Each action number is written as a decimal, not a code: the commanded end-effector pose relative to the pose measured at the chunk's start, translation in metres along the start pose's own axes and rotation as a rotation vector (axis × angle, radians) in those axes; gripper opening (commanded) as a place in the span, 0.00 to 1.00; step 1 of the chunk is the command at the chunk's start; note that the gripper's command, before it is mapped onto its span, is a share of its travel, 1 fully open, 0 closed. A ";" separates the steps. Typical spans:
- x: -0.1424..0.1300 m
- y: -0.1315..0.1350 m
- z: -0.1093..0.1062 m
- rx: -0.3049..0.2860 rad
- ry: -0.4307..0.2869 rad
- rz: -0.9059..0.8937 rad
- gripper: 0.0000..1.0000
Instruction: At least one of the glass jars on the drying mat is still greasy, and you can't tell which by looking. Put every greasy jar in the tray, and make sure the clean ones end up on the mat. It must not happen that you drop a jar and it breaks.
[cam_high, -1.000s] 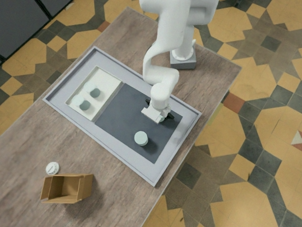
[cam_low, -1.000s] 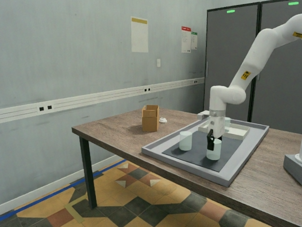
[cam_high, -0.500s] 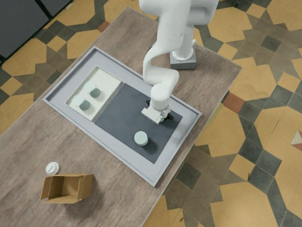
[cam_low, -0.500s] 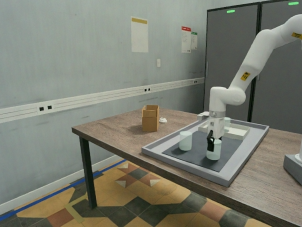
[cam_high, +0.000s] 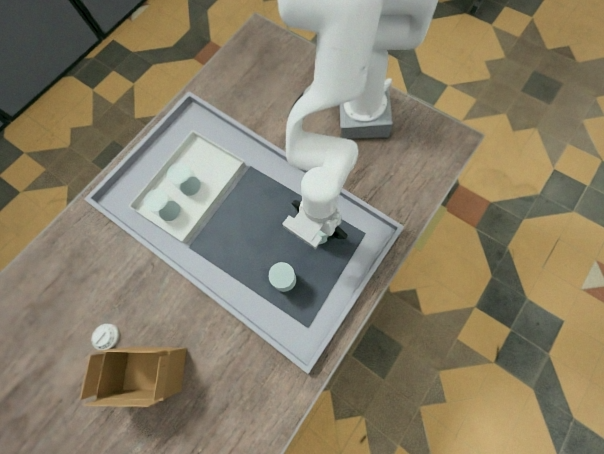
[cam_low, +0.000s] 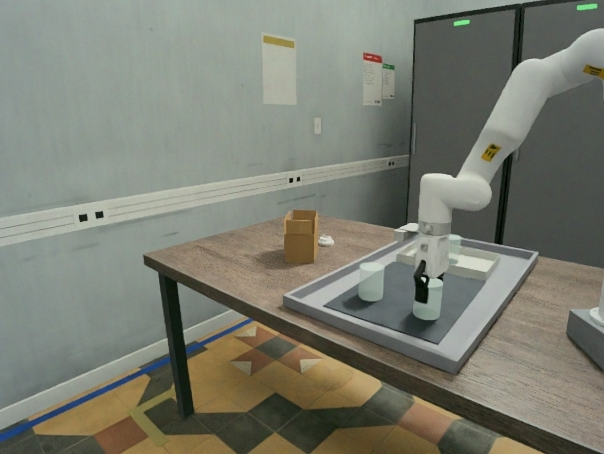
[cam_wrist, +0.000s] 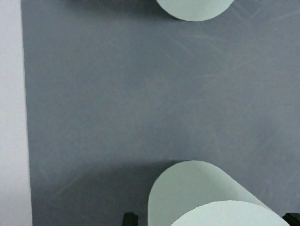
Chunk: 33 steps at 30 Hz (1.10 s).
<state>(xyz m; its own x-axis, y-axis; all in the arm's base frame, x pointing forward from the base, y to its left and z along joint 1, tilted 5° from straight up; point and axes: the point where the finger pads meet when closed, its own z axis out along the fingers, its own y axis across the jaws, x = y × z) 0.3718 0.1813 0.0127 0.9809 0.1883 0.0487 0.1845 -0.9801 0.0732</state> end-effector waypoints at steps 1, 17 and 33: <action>0.001 0.000 -0.001 0.001 0.003 0.000 0.89; 0.001 0.000 -0.001 0.001 0.003 0.000 0.86; 0.001 0.000 -0.001 0.001 0.003 0.000 0.83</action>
<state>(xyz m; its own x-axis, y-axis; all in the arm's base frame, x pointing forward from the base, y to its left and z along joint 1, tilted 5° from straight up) 0.3718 0.1813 0.0127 0.9809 0.1883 0.0487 0.1845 -0.9801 0.0732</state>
